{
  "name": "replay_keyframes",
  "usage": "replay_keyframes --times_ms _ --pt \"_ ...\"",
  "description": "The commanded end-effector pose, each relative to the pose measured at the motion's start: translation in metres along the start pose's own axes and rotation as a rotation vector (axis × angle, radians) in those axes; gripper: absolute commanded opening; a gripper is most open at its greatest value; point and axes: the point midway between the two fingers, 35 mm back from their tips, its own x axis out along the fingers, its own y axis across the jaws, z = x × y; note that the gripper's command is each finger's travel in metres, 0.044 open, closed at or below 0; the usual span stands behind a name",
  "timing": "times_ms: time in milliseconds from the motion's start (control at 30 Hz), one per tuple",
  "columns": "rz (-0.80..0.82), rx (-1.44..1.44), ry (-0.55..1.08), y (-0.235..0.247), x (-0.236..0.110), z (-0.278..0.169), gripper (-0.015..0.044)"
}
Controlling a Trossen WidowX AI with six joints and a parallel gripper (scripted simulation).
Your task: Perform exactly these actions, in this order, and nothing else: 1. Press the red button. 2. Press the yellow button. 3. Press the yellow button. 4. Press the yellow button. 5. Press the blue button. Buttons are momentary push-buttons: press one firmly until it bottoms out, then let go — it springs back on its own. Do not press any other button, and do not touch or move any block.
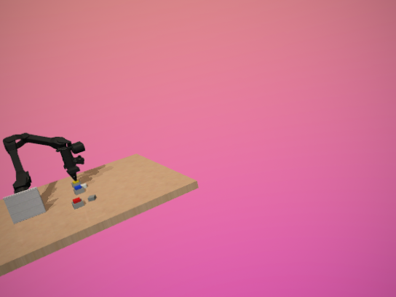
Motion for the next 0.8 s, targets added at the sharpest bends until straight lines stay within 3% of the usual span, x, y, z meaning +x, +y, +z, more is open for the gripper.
replay_keyframes --times_ms 0,533,667,767 --pt "0.001 0.008 0.007 -0.001 0.003 -0.002 0.0020" --pt "0.001 0.008 0.007 -0.001 0.003 -0.002 0.0020" --pt "-0.001 0.008 0.007 -0.001 -0.027 -0.001 0.0020" --pt "0.000 0.009 0.007 -0.001 -0.030 -0.002 0.0020"
